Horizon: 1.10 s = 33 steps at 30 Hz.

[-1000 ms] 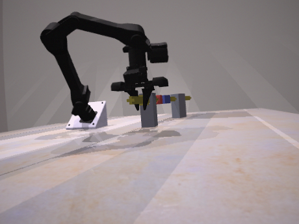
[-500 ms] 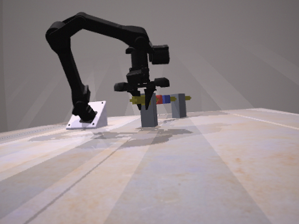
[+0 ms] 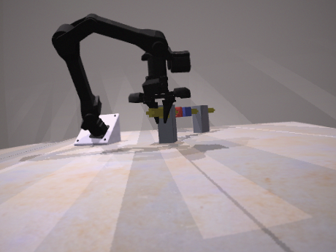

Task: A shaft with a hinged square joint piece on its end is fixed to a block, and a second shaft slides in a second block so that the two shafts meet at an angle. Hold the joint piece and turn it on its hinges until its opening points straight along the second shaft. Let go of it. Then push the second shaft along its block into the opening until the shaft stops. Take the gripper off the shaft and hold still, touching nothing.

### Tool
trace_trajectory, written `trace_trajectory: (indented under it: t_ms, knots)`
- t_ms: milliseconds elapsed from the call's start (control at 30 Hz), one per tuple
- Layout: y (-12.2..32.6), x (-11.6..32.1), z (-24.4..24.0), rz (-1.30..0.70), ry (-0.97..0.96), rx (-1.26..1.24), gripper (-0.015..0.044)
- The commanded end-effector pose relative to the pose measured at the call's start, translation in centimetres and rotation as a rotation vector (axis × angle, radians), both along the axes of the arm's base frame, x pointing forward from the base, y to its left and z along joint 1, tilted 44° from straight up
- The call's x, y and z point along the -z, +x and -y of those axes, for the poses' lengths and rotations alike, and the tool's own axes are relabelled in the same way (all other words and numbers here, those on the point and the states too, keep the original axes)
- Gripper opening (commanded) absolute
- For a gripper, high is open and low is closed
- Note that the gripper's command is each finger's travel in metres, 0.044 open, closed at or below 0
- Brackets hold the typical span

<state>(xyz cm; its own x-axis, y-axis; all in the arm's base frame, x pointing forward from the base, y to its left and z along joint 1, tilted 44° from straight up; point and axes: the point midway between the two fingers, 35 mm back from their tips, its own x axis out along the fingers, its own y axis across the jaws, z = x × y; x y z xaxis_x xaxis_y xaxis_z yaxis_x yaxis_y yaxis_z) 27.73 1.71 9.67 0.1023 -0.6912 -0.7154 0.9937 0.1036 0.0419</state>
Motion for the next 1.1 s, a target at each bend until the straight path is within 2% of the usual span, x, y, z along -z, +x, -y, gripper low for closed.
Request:
trace_trajectory:
  t_ms: [0,33,200,667,1067]
  knots:
    - [0.01,-0.02,-0.01,0.001,0.0,0.0,0.0053]
    - [0.01,-0.02,-0.01,0.001,0.0,0.0,0.0067]
    - [0.01,-0.02,-0.01,0.001,0.0,0.0,0.0067]
    - [0.01,-0.02,-0.01,0.001,0.0,0.0,0.0434]
    - [-0.06,-0.7,-0.64,-0.001,0.002,-0.002,0.044]
